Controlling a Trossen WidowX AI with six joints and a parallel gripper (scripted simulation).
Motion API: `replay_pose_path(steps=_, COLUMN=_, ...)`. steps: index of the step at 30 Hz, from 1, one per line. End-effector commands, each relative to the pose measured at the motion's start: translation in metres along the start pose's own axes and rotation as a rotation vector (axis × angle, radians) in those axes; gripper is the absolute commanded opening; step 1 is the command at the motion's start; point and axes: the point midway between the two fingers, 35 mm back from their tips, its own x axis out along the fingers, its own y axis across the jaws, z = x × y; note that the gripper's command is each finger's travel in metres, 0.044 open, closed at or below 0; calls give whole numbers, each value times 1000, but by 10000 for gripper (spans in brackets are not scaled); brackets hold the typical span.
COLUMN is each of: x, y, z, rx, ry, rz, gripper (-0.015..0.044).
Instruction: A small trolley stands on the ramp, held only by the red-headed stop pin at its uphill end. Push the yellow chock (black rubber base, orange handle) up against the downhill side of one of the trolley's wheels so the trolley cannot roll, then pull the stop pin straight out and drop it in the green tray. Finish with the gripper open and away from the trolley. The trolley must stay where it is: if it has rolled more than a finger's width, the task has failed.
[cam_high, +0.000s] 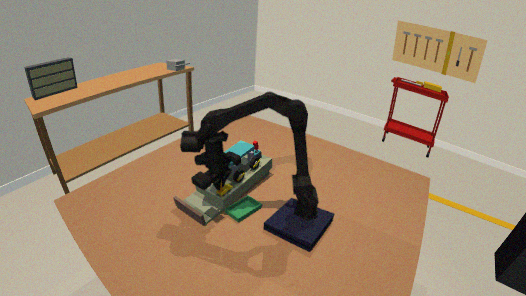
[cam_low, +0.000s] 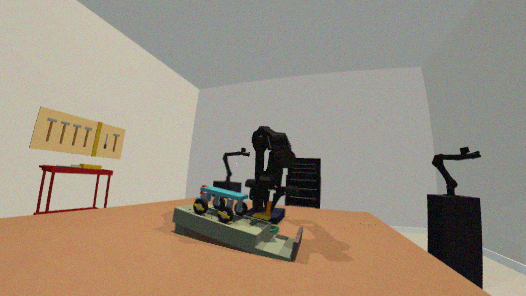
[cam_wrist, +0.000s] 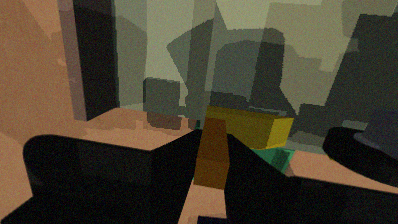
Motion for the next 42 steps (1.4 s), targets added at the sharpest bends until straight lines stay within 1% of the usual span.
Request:
replay_pose_path(steps=1, x=9, y=-2, z=0, rx=-3, ry=1, rz=-7, gripper=0)
replay_pose_path(steps=42, x=7, y=-39, z=0, rx=-3, ry=0, rz=-11, gripper=0)
